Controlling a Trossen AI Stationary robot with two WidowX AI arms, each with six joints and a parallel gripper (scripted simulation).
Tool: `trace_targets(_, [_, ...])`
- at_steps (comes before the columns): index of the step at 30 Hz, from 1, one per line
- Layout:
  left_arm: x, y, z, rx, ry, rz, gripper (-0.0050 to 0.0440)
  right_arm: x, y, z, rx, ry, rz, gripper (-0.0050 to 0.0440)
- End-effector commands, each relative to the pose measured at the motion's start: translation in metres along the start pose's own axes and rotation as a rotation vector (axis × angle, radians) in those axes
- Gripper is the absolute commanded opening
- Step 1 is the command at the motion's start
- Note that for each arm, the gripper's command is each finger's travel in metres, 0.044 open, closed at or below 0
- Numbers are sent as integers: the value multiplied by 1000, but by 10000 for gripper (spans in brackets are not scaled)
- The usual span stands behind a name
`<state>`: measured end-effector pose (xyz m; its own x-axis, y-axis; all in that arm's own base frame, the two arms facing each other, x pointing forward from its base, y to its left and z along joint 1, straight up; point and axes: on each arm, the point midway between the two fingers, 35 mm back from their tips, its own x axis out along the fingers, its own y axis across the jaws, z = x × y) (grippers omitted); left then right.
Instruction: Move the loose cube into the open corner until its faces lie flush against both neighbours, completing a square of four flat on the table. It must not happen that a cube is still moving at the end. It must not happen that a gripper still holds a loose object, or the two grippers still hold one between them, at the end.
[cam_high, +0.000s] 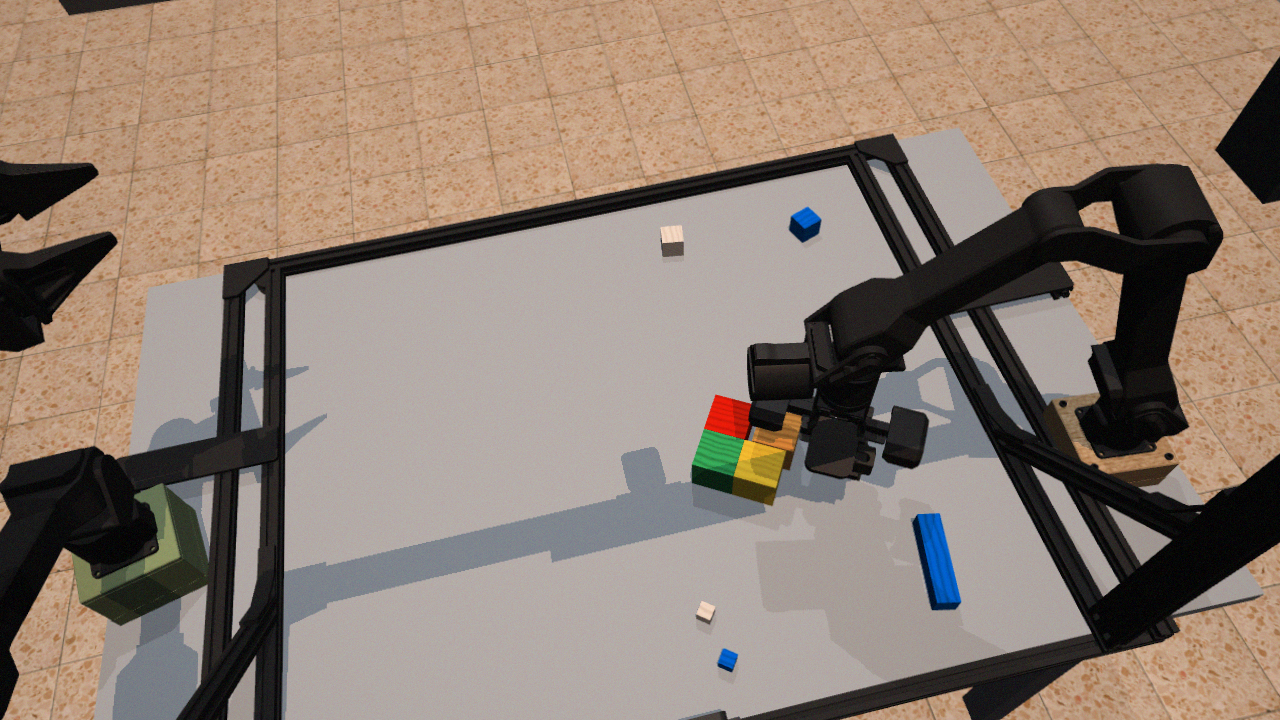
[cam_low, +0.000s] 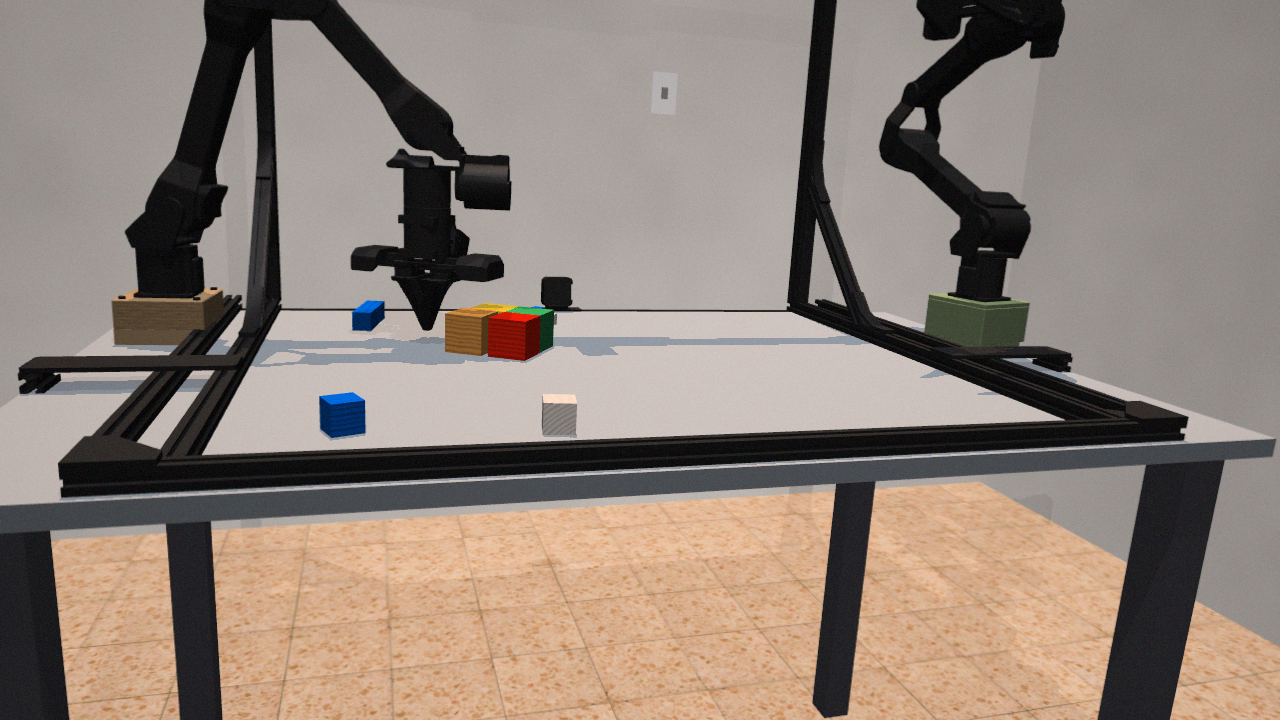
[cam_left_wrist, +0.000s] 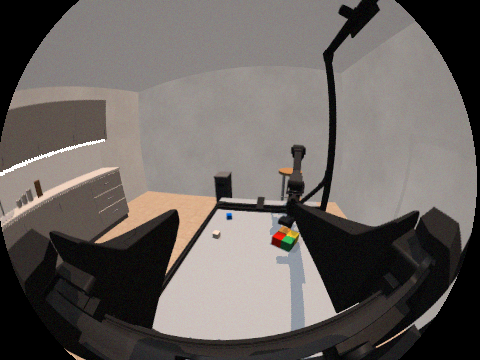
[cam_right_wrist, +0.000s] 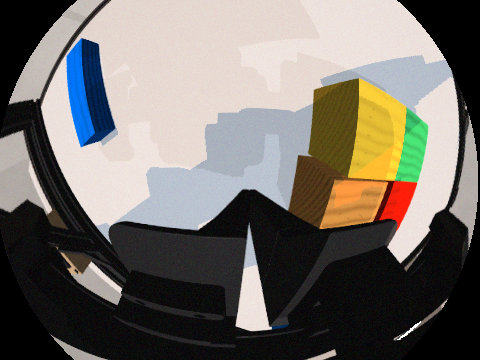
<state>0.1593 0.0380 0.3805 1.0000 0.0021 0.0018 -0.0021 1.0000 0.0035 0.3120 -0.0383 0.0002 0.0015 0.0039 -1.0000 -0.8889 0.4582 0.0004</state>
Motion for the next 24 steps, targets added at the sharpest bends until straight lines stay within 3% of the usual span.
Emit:
trace_targets(1, [0, 0, 0, -4, 1, -2, 400, 0, -2, 0, -5, 4, 0, 0])
trace_targets(24, [0, 0, 0, -4, 1, -2, 400, 0, -7, 0, -5, 4, 0, 0])
